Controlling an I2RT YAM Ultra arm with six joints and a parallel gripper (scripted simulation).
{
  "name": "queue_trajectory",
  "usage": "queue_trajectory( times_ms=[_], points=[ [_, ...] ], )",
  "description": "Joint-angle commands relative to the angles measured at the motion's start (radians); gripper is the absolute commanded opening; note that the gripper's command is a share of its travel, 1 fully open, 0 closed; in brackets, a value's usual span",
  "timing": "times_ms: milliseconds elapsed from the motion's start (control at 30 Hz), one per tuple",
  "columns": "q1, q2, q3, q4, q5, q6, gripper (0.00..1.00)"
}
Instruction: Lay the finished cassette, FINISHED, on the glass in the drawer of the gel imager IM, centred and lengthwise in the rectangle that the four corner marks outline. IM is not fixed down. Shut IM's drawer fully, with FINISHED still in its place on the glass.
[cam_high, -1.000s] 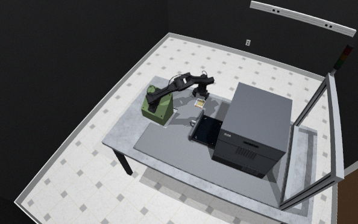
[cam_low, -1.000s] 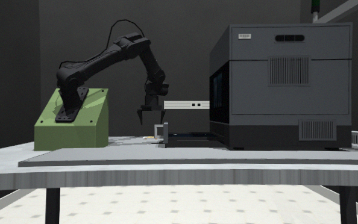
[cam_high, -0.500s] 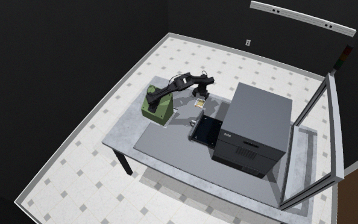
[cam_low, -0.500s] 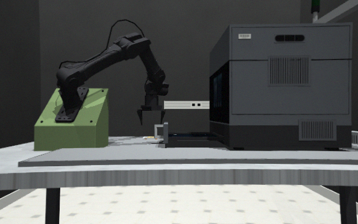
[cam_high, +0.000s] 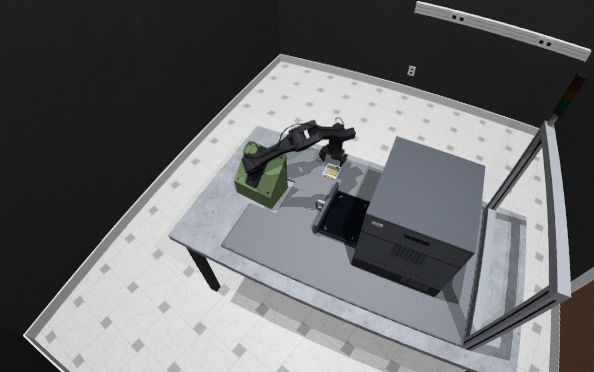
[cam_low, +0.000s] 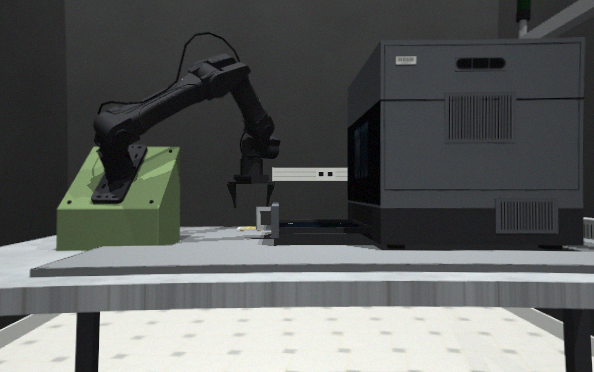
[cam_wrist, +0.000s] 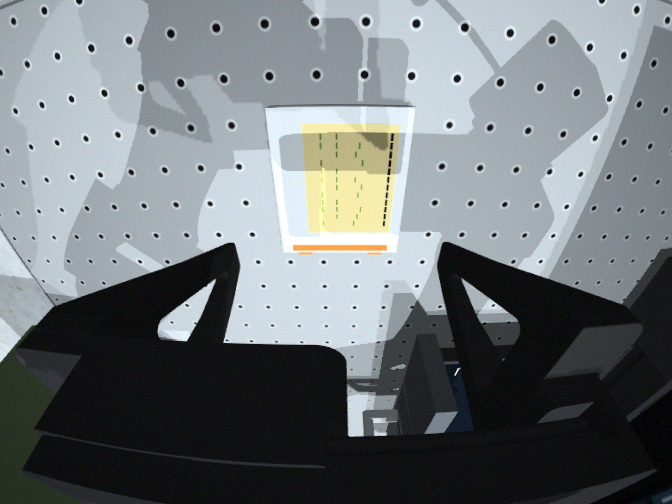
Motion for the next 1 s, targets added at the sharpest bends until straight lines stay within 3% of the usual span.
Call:
queue_trajectory(
  times_ms=[0,300,400,567,767,967],
  points=[
    [0.021,-0.033,0.024,-0.009,-0.018,-0.004,1.0],
    [0.021,-0.033,0.024,-0.009,-0.018,-0.004,1.0],
    [0.012,0.01,0.017,0.023,-0.016,-0.012,1.0],
    [-0.011,0.021,-0.018,0.041,-0.006,-0.019,1.0],
    [-0.012,0.027,0.008,0.062,0.007,-0.029,1.0],
    [-0.029,0.046,-0.009,0.076,0.013,-0.036,1.0]
  ],
)
